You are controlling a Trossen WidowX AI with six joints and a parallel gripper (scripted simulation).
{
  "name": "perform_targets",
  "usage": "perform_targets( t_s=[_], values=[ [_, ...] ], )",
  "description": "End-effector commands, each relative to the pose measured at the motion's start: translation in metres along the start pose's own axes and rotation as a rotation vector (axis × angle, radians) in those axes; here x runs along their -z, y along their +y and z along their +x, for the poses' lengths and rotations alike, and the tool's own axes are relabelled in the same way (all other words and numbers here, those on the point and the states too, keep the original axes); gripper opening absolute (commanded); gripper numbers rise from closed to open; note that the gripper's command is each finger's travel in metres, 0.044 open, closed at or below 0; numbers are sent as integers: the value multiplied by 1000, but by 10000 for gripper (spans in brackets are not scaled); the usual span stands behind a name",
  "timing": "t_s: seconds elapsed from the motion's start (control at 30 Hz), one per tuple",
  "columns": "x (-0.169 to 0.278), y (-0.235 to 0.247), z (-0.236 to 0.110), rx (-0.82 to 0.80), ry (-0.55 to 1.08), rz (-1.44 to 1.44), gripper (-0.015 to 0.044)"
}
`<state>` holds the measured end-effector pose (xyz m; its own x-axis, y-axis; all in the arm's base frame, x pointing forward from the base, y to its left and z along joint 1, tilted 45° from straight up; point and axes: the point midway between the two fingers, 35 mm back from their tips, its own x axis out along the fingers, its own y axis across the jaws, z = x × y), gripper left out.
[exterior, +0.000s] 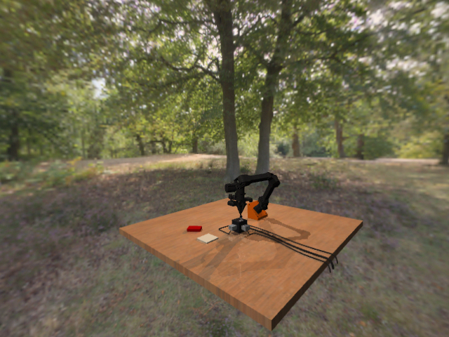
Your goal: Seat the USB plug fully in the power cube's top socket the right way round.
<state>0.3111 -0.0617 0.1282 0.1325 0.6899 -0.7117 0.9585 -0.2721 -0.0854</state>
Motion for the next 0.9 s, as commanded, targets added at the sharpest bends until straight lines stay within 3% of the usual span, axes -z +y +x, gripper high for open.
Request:
perform_targets(
  t_s=[0.0, 0.87],
  values=[
    [-2, -1, 2, 4, -1, 0, 0],
    [-3, -1, 5, 4, -1, 1, 0]
  ],
)
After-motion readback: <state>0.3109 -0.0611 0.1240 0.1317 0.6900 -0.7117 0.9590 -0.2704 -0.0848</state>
